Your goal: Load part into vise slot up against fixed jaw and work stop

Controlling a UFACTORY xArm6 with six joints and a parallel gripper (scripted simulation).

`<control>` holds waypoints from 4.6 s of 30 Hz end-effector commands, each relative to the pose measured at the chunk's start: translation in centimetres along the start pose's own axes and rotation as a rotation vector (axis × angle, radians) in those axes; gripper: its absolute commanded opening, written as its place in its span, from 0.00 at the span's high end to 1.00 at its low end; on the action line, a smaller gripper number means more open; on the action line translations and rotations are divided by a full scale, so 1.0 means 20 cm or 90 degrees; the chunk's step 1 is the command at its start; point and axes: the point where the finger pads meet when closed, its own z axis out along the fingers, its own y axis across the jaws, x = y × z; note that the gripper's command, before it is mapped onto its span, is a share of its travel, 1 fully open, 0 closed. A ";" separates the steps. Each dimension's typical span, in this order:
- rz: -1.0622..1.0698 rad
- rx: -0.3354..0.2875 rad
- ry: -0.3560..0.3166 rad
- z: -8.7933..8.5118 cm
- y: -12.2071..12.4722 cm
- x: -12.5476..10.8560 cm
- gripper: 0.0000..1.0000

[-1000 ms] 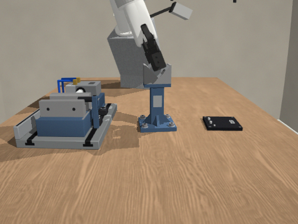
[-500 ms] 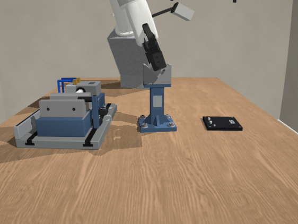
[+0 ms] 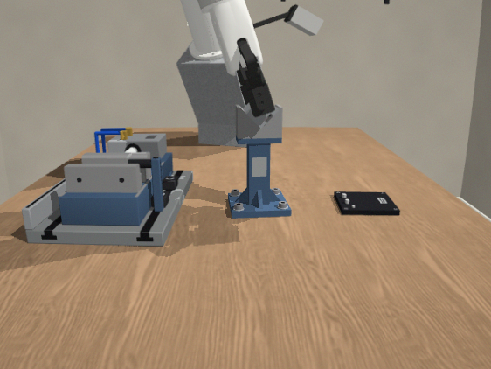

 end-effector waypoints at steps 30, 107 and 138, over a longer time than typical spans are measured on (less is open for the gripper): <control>0.001 0.003 -0.195 0.00 0.00 0.01 0.11; 0.000 0.003 -0.685 0.03 0.01 0.05 0.11; 0.000 0.003 -0.700 0.03 0.01 0.05 0.11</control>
